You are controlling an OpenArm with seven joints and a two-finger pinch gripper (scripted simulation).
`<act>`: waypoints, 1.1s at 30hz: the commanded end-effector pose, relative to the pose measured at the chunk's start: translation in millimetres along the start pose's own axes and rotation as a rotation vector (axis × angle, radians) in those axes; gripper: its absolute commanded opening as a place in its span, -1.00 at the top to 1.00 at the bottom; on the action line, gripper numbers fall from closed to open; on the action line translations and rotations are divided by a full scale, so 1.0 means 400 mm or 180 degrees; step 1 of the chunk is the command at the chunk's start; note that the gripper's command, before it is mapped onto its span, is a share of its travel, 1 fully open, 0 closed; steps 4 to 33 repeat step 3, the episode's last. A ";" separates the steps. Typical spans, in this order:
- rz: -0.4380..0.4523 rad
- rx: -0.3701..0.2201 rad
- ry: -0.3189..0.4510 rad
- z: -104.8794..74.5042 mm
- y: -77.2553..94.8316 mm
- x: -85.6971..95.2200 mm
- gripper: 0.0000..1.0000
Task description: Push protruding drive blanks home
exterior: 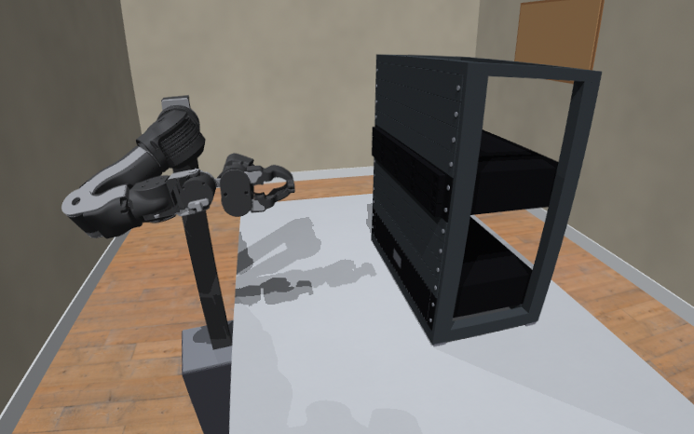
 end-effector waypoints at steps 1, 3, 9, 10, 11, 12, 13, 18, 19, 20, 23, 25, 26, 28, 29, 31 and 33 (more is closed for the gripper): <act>-0.0011 0.0005 0.0028 -0.001 -0.001 0.005 1.00; -0.0011 0.0005 0.0028 -0.001 -0.001 0.005 1.00; -0.0011 0.0005 0.0028 -0.001 -0.001 0.005 1.00; -0.0011 0.0005 0.0028 -0.001 -0.001 0.005 1.00; -0.0011 0.0005 0.0028 -0.001 -0.001 0.005 1.00; -0.0011 0.0005 0.0028 -0.001 -0.001 0.005 1.00; -0.0011 0.0005 0.0028 -0.001 -0.001 0.005 1.00; -0.0011 0.0005 0.0028 -0.001 -0.001 0.005 1.00; -0.0011 0.0005 0.0028 -0.001 -0.001 0.005 1.00; -0.0011 0.0005 0.0028 -0.001 -0.001 0.005 1.00; -0.0011 0.0005 0.0028 -0.001 -0.001 0.005 1.00; -0.0011 0.0005 0.0028 -0.001 -0.001 0.005 1.00; -0.0011 0.0005 0.0028 -0.001 -0.001 0.005 1.00; -0.0011 0.0005 0.0028 -0.001 -0.001 0.005 1.00; -0.0011 0.0005 0.0028 -0.001 -0.001 0.005 1.00; -0.0011 0.0005 0.0028 -0.001 -0.001 0.005 1.00; -0.0011 0.0005 0.0028 -0.001 -0.001 0.005 1.00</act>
Point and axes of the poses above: the point where the finger pads meet when closed, its own z axis out along the fingers, its own x axis across the jaws, y = z × x, the point moved 4 cm from there along -z, back along the fingers, and after that the axes turned 5 degrees about -z, right-handed, at the moved point
